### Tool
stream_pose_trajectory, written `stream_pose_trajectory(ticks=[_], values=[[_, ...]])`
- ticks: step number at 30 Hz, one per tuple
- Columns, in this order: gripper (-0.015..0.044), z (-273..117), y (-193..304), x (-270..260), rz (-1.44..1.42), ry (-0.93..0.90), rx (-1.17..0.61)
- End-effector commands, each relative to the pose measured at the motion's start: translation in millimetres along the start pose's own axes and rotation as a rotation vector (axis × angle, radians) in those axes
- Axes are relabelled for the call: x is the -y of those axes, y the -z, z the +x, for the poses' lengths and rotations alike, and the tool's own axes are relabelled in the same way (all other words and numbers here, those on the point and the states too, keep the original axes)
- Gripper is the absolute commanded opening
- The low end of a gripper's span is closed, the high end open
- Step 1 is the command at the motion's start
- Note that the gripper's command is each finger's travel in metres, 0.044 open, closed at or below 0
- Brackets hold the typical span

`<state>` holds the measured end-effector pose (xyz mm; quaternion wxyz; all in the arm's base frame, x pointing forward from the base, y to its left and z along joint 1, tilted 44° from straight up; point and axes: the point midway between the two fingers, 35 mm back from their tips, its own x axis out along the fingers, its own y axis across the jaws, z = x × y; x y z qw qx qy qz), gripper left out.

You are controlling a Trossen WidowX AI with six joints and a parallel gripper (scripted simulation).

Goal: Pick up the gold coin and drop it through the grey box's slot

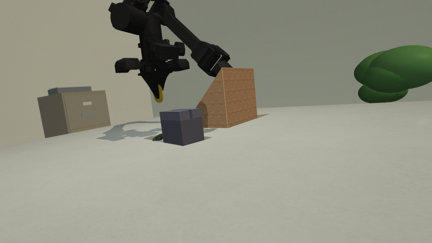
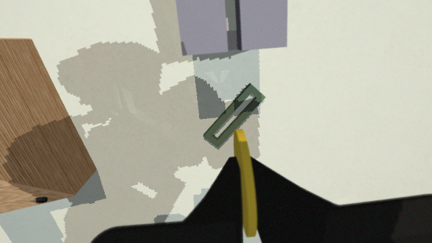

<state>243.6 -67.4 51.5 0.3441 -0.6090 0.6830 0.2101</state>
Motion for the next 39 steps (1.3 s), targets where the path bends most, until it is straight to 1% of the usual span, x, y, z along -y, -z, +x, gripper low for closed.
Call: stream_pose_trajectory(ticks=[1,34,39], values=[[0.0,-1.0,-9.9,3.2,0.004,0.002,0.006],[0.0,-0.8,-96.3,4.8,0.005,0.002,0.006],[0.0,-0.2,-93.8,3.5,-0.002,0.0,0.002]])
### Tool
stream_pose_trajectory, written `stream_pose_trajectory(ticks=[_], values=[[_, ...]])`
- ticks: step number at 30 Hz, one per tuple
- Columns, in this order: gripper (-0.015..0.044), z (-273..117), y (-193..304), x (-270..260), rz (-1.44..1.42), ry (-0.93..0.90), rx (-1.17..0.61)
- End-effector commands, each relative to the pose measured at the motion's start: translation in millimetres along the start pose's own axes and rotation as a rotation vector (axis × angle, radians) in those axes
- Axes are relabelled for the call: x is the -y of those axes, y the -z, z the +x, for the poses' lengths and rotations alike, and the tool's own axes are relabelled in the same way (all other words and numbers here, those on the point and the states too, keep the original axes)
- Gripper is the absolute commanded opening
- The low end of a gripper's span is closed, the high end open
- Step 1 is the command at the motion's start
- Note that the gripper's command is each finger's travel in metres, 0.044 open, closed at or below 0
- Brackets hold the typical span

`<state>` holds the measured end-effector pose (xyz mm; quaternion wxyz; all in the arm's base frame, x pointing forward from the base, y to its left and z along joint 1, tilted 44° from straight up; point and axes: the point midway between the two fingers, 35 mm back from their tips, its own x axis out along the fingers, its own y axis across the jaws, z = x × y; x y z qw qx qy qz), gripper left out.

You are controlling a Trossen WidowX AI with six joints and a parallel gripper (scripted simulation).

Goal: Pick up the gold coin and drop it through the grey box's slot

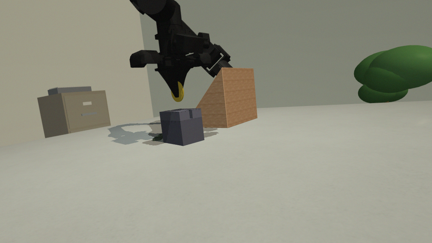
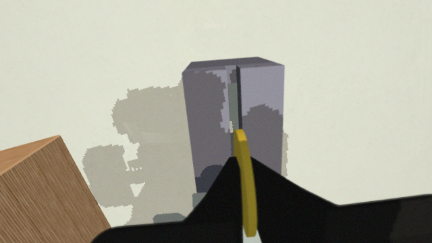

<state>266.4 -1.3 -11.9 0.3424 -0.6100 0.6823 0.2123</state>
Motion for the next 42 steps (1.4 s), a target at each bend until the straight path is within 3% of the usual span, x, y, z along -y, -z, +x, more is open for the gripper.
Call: stream_pose_trajectory(ticks=[1,42], values=[[0.0,0.0,2.0,0.4,0.001,0.0,0.001],[0.0,3.9,-2.5,-0.3,0.003,0.0,-0.003]])
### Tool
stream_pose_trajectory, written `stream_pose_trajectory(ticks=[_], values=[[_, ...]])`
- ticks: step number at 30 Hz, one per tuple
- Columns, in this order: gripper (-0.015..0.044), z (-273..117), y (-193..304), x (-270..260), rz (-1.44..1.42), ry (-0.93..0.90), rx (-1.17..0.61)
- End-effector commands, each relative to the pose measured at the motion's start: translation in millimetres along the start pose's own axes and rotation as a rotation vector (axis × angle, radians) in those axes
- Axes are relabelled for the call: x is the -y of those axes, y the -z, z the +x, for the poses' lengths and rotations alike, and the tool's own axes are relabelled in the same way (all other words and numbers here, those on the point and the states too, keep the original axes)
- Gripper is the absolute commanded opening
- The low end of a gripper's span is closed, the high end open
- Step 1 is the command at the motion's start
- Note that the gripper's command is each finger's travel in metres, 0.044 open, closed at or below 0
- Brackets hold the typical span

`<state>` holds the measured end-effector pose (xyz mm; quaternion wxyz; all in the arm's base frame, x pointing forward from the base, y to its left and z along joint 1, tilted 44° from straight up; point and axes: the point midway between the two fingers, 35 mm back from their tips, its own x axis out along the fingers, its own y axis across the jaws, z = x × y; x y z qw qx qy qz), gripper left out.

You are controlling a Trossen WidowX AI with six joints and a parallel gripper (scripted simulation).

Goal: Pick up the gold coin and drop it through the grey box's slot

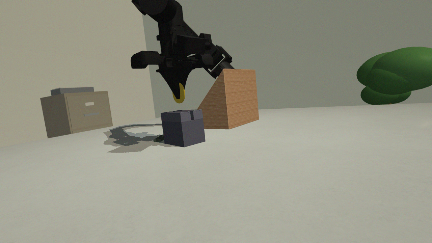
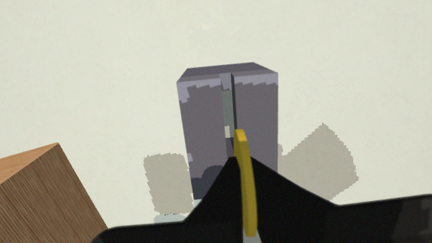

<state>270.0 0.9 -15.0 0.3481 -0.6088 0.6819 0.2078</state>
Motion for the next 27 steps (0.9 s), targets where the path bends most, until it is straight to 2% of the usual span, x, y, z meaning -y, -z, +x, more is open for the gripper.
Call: stream_pose_trajectory(ticks=[1,27], values=[[0.0,3.5,2.1,-3.2,-0.011,-0.005,-0.006],[0.0,14.2,2.4,-3.1,-0.009,-0.005,-0.007]])
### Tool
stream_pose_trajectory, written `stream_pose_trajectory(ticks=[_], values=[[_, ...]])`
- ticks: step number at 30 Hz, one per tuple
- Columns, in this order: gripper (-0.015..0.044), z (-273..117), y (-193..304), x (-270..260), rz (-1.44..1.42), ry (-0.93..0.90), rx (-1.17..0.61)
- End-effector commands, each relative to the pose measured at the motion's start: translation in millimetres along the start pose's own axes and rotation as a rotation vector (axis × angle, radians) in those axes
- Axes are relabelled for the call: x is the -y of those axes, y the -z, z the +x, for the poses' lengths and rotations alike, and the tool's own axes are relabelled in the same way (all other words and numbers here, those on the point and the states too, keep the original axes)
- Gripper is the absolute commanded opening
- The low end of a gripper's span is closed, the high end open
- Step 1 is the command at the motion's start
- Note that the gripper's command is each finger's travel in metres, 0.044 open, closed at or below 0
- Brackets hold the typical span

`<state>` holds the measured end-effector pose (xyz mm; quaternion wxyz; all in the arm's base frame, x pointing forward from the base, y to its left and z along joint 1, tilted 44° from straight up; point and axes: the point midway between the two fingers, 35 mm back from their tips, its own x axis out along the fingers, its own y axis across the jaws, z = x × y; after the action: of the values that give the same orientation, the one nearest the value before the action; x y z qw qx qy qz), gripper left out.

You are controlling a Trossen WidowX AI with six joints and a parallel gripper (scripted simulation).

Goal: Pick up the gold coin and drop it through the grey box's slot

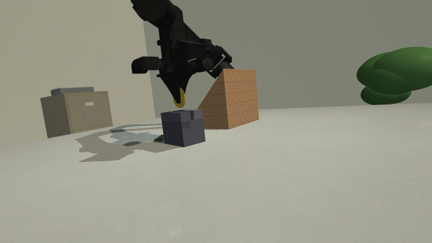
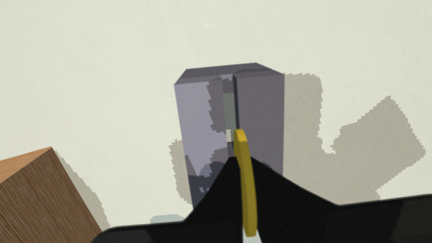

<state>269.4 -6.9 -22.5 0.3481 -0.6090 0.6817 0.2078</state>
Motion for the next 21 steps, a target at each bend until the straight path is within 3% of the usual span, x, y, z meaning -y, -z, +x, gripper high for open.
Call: stream_pose_trajectory(ticks=[1,13,19,21], values=[[0.0,3.7,1.7,-3.1,-0.01,-0.005,-0.007],[0.0,8.4,1.5,-2.5,-0.008,-0.005,-0.007],[0.0157,5.2,0.1,-1.1,-0.003,-0.001,-0.001],[0.0161,5.2,0.1,-1.1,-0.003,-0.001,-0.001]])
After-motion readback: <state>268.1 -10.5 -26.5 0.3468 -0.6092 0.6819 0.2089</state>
